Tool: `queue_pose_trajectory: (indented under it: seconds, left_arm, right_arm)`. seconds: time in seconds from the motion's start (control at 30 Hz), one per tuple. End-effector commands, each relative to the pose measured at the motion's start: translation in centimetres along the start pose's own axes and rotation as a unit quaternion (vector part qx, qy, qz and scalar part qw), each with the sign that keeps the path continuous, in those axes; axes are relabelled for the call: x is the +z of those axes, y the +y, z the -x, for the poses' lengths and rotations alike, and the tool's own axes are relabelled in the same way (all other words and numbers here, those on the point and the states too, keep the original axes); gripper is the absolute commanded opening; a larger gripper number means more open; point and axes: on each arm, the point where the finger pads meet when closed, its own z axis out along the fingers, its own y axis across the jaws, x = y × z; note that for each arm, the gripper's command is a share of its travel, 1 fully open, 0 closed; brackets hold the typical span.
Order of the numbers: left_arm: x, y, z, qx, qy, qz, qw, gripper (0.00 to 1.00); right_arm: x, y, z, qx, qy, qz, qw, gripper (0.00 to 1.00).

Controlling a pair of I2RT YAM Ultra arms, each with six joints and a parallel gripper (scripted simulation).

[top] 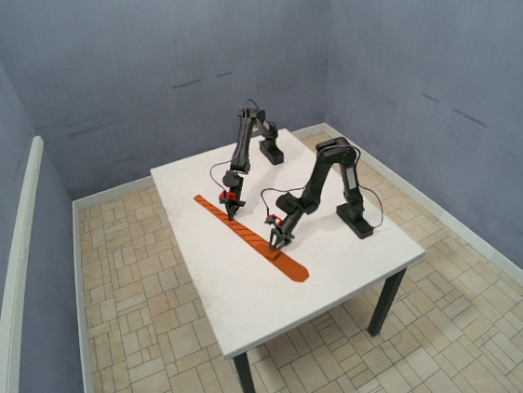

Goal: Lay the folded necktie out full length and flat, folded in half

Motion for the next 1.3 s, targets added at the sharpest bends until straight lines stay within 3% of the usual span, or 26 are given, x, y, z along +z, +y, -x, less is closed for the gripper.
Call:
queue_pose_trajectory:
  seconds: [0.0,1.27]
  left_arm:
    - [0.7,1.8,0.7,-0.008,-0.007,0.015,1.0,0.43]
    - [2.0,2.7,0.8,-0.008,-0.007,0.015,1.0,0.43]
  right_arm:
    - [-0.1,0.1,0.2,0.002,-0.009,0.004,1.0,0.04]
    - [-0.1,0.1,0.2,0.002,-0.009,0.004,1.0,0.04]
